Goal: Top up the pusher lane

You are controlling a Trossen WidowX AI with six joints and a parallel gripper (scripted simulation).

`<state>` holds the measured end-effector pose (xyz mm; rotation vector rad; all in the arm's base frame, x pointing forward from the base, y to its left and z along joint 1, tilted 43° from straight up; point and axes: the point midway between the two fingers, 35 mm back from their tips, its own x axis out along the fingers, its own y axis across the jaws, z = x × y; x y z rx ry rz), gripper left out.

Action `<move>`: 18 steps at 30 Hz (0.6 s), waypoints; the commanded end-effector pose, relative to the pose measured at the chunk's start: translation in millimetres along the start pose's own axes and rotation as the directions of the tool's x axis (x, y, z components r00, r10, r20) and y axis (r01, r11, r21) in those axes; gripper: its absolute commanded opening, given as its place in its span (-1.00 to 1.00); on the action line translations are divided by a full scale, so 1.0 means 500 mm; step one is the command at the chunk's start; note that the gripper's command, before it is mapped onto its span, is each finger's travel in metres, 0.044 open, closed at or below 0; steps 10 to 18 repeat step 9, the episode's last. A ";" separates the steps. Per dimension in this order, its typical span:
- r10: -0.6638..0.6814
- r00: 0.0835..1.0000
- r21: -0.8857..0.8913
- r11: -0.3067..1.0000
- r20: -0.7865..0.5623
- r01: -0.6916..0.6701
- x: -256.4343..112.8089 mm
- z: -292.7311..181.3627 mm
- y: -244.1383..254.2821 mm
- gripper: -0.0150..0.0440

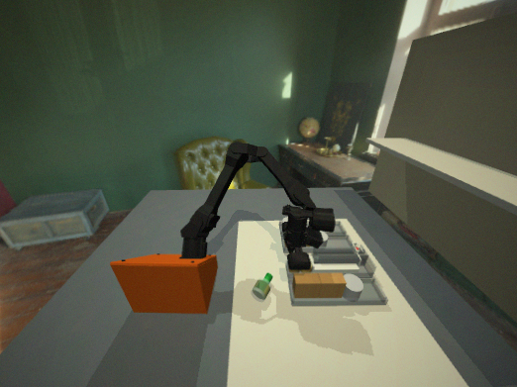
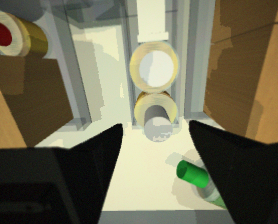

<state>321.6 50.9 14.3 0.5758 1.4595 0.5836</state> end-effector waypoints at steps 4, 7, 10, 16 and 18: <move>-0.003 1.000 0.000 1.000 -0.007 0.003 0.000 -0.045 -0.003 0.51; -0.003 1.000 0.000 1.000 -0.007 0.003 0.000 -0.066 -0.003 0.51; -0.003 1.000 0.000 1.000 -0.007 0.003 0.000 -0.080 -0.003 0.51; -0.003 1.000 0.000 1.000 -0.007 0.003 0.000 -0.080 -0.003 0.51; -0.003 1.000 0.000 1.000 -0.007 0.003 0.000 -0.080 -0.003 0.51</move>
